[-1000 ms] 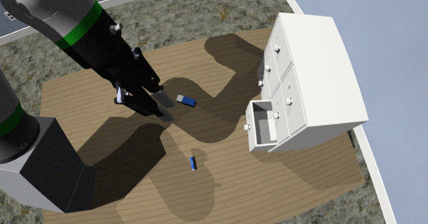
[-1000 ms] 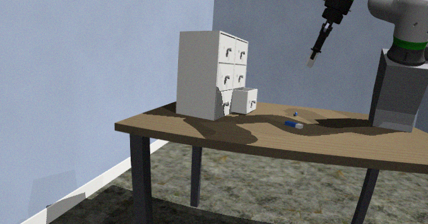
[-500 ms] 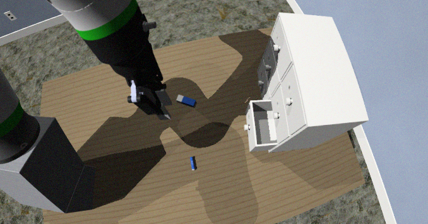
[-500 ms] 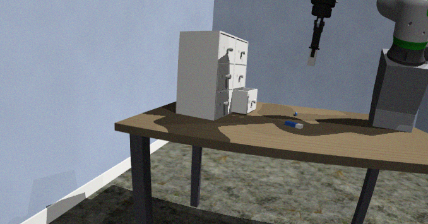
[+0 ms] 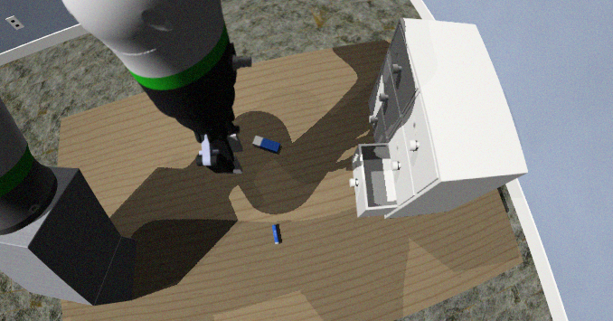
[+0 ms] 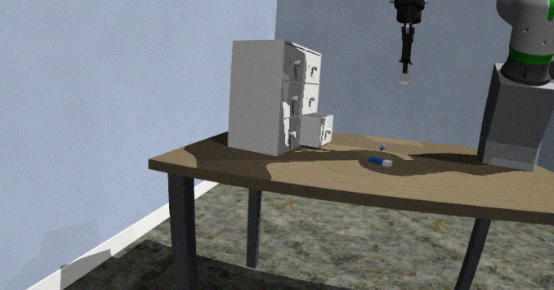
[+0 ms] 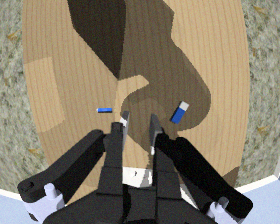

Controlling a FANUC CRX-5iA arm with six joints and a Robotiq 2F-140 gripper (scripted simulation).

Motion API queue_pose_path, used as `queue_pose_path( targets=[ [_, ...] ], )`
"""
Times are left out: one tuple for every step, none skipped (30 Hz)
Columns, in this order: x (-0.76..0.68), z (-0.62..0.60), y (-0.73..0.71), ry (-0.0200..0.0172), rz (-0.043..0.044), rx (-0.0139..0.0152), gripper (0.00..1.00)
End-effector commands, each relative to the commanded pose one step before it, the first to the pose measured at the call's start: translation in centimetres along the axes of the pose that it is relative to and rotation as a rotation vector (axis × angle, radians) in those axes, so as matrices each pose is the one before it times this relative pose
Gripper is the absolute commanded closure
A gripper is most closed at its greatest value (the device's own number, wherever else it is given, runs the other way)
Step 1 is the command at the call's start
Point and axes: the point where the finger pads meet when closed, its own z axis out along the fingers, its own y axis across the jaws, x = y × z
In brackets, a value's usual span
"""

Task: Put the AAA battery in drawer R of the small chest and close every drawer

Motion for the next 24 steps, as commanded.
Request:
queue_pose_path(
  targets=[
    [-0.012, -0.011, -0.024, 0.00053, 0.00007, -0.00053, 0.80],
    [0.000, 0.000, 0.000, 0.00000, 0.00000, 0.00000, 0.80],
    [0.000, 0.000, 0.000, 0.00000, 0.00000, 0.00000, 0.80],
    [0.000, 0.000, 0.000, 0.00000, -0.00002, 0.00000, 0.80],
    [0.000, 0.001, -0.001, 0.00000, -0.00011, 0.00000, 0.80],
    [-0.001, 0.003, -0.002, 0.00000, -0.00028, 0.00000, 0.80],
    [-0.002, 0.005, -0.003, 0.00000, -0.00054, 0.00000, 0.80],
    [-0.003, 0.008, -0.005, 0.00000, -0.00087, 0.00000, 0.80],
    [-0.004, 0.012, -0.007, 0.00000, -0.00127, 0.00000, 0.80],
    [-0.005, 0.016, -0.010, 0.00000, -0.00173, 0.00000, 0.80],
    [-0.007, 0.021, -0.013, 0.00000, -0.00226, 0.00000, 0.80],
    [-0.008, 0.026, -0.017, 0.00000, -0.00284, 0.00000, 0.80],
    [-0.010, 0.032, -0.020, 0.00000, -0.00347, 0.00000, 0.80],
    [-0.012, 0.039, -0.024, 0.00000, -0.00415, 0.00000, 0.80],
    [-0.014, 0.045, -0.029, 0.00000, -0.00487, 0.00000, 0.80],
    [-0.016, 0.052, -0.033, 0.00000, -0.00563, 0.00000, 0.80],
    [-0.018, 0.060, -0.038, 0.00000, -0.00642, 0.00000, 0.80],
    [0.000, 0.000, 0.000, 0.00000, 0.00000, 0.00000, 0.80],
    [0.000, 0.000, 0.000, 0.00000, 0.00000, 0.00000, 0.80],
    [-0.020, 0.068, -0.043, 0.00000, -0.00725, 0.00000, 0.80],
    [-0.022, 0.075, -0.049, 0.00000, -0.00809, 0.00001, 0.80],
    [-0.024, 0.083, -0.053, 0.00000, -0.00896, -0.00001, 0.80],
    [-0.026, 0.092, -0.059, 0.00000, -0.00985, 0.00000, 0.80],
    [-0.027, 0.100, -0.065, 0.00000, -0.01075, 0.00000, 0.80]
  ],
)
